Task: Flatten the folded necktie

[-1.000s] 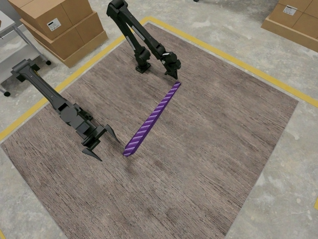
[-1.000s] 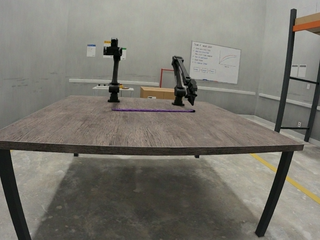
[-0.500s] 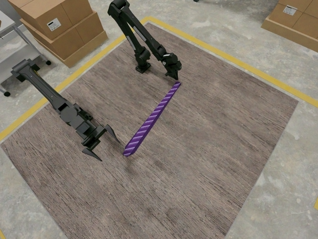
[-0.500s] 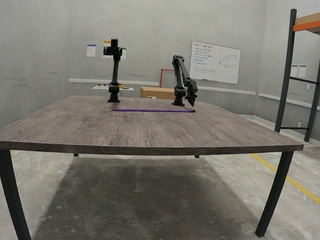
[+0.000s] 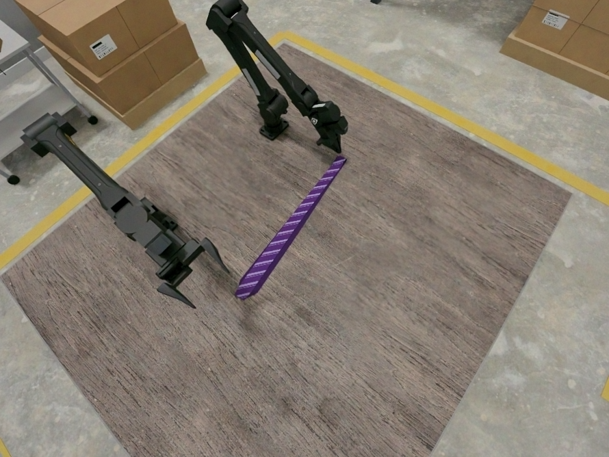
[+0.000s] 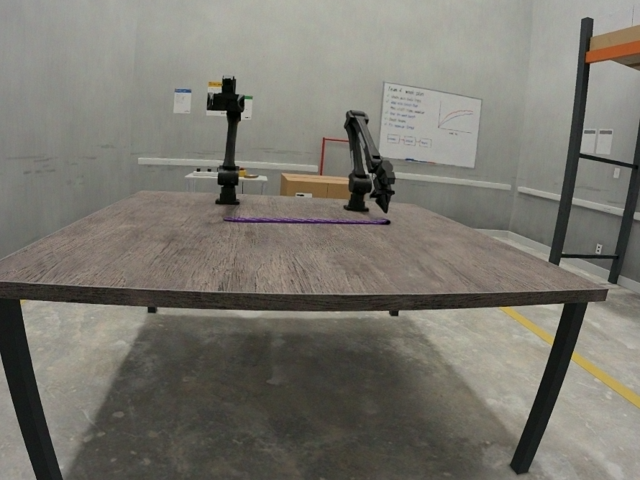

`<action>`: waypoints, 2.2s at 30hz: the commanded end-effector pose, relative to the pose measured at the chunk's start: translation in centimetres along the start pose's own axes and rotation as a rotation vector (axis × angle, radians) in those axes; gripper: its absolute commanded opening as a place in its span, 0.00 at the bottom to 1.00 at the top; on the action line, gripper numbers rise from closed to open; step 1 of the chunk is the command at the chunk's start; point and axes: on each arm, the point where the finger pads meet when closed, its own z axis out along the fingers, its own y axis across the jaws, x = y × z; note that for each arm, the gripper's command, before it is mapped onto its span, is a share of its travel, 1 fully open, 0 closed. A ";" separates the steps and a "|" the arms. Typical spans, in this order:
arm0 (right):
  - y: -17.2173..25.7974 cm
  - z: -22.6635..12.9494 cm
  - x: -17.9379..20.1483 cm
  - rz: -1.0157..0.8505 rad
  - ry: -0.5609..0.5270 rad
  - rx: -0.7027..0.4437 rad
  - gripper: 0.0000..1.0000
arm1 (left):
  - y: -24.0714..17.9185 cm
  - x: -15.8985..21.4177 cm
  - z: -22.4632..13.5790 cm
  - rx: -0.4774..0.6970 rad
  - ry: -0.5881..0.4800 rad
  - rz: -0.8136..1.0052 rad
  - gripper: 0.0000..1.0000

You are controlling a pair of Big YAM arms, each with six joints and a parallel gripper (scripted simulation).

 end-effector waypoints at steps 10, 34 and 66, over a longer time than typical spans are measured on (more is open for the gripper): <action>0.7 -0.1 -3.2 0.011 -0.063 -0.011 1.00 | 0.0 -1.4 0.4 0.000 -0.032 0.006 0.04; 0.7 -0.1 -3.2 0.011 -0.063 -0.011 1.00 | 0.0 -1.3 0.4 0.000 -0.032 0.006 0.04; 0.7 -0.1 -3.2 0.011 -0.063 -0.011 1.00 | 0.0 -1.1 0.6 0.000 -0.032 0.006 0.04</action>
